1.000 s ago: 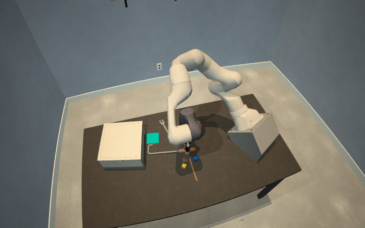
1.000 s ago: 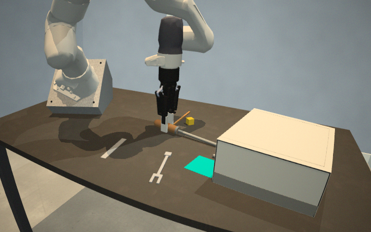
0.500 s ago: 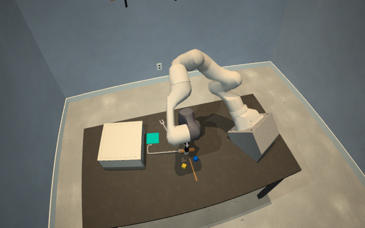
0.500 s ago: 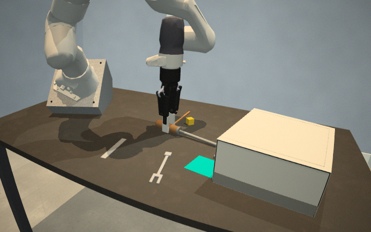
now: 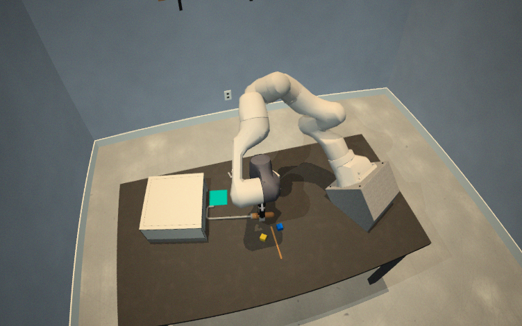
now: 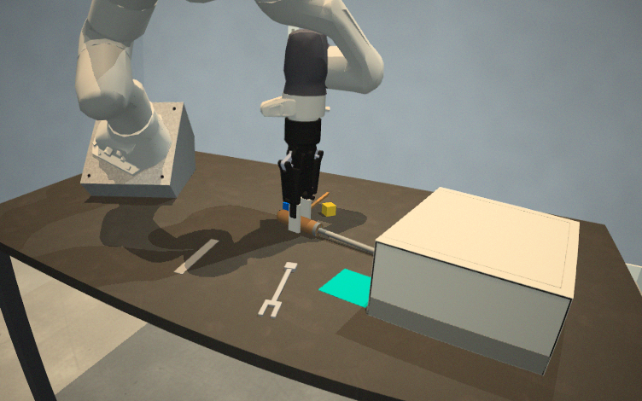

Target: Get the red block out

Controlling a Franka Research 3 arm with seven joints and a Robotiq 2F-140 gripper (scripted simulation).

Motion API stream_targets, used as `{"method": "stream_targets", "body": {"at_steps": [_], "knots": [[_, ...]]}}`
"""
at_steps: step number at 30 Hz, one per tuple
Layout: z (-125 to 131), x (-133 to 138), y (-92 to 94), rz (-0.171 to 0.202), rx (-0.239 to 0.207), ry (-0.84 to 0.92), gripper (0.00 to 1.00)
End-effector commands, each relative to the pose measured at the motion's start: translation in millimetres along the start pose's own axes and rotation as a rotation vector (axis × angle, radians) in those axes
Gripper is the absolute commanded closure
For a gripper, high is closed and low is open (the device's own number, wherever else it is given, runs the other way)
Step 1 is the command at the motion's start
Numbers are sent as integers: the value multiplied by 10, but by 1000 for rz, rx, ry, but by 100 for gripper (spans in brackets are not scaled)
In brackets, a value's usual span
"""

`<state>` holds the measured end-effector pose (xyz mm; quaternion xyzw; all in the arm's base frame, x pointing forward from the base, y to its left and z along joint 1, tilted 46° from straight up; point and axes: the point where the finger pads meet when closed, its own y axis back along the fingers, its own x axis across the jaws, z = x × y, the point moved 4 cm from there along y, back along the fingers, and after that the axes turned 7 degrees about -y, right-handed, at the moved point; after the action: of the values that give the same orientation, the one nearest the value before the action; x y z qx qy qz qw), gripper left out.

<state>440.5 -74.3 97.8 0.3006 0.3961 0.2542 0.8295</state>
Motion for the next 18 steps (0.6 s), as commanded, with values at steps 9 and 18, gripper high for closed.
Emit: {"method": "stream_targets", "body": {"at_steps": [9, 18], "knots": [[243, 38, 18, -5, 1, 31, 100], [447, 70, 18, -5, 1, 31, 100]]}}
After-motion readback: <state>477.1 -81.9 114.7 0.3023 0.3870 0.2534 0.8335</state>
